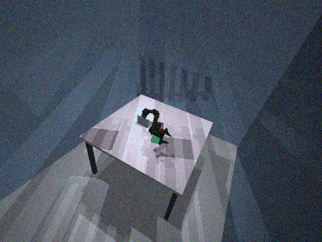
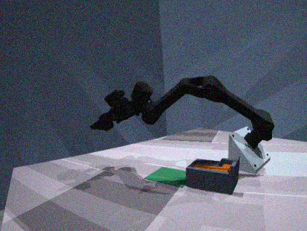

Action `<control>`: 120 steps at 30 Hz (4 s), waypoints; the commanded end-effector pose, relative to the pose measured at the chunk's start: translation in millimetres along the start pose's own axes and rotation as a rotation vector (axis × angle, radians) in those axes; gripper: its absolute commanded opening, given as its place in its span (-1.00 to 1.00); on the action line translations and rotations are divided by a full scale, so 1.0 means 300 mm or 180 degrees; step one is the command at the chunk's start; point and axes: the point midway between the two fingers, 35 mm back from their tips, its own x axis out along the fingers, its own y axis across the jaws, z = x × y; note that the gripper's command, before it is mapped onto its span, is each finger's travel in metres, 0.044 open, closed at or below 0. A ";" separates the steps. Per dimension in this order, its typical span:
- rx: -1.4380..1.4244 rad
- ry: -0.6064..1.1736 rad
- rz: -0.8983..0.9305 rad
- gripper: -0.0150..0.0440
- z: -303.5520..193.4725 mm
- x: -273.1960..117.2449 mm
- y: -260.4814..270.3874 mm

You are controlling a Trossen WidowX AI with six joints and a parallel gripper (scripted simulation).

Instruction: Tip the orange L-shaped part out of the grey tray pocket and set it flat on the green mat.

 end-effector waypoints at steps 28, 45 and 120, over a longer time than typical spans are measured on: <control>-0.1038 0.2352 -0.1355 0.12 -0.335 -0.100 0.544; -0.1350 0.4327 -0.0617 0.12 -0.708 -0.531 1.056; -0.1347 0.4349 -0.0586 0.12 -1.021 -0.477 0.984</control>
